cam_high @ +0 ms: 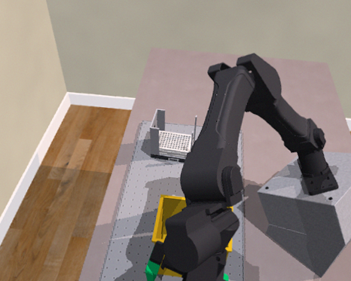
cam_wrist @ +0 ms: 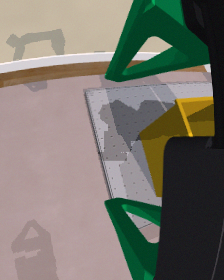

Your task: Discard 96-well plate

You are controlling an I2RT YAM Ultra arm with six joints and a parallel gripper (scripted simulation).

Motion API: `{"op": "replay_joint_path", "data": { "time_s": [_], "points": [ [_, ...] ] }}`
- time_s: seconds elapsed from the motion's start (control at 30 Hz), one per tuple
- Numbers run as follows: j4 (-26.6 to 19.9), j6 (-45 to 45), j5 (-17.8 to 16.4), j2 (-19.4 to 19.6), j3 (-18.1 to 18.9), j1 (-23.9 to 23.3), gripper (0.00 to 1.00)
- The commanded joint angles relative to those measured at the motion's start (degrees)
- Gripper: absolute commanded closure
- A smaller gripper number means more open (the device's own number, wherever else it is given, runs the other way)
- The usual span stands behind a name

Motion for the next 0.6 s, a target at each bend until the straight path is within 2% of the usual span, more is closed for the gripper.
{"op": "replay_joint_path", "data": {
  "time_s": [0.0, 0.17, 0.27, 0.57],
  "points": [
    [-1.2, 2.1, -1.0, -1.8, 1.4, 0.0, 0.00],
    [0.2, 0.0, -1.6, -3.5, -0.3, -1.7, 0.00],
    [-3.7, 4.7, -2.0, -2.9, 2.4, -3.3, 0.00],
    [-0.2, -1.0, -3.7, -7.4, -2.0, -8.1, 0.00]
  ]
}}
